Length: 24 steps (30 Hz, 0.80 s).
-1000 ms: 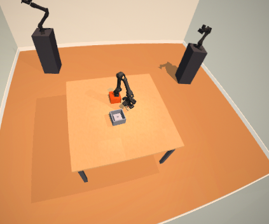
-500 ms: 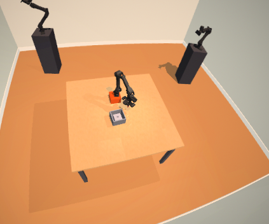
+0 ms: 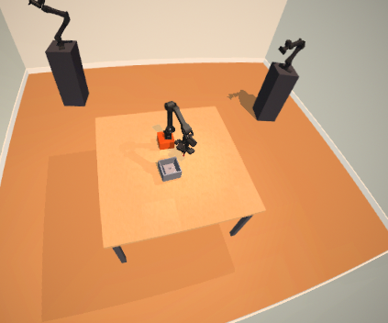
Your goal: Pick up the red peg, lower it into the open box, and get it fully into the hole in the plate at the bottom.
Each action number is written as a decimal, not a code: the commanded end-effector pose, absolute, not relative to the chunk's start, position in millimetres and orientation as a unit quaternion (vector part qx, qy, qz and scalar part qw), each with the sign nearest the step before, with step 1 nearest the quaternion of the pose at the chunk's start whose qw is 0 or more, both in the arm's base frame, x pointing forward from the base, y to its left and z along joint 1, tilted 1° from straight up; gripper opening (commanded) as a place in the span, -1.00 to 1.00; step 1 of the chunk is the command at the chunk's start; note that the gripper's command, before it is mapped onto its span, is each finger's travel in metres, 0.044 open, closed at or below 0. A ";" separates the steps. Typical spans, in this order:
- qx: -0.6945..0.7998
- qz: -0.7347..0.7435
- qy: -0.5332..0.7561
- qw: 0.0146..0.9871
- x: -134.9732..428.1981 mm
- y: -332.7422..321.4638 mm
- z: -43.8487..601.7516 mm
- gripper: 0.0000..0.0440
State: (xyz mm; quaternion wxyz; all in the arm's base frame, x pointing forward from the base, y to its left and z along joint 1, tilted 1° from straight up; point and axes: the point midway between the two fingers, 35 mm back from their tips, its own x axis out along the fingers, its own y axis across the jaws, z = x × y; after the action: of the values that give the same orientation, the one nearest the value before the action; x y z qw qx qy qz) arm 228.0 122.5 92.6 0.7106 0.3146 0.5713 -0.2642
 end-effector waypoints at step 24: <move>0.359 -0.323 0.520 0.705 302.2 40.0 104.2 -1.00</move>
State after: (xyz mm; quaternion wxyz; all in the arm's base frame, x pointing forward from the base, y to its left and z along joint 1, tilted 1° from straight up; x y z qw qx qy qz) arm 295.0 47.1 106.0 0.7070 0.3551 0.5215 -0.3195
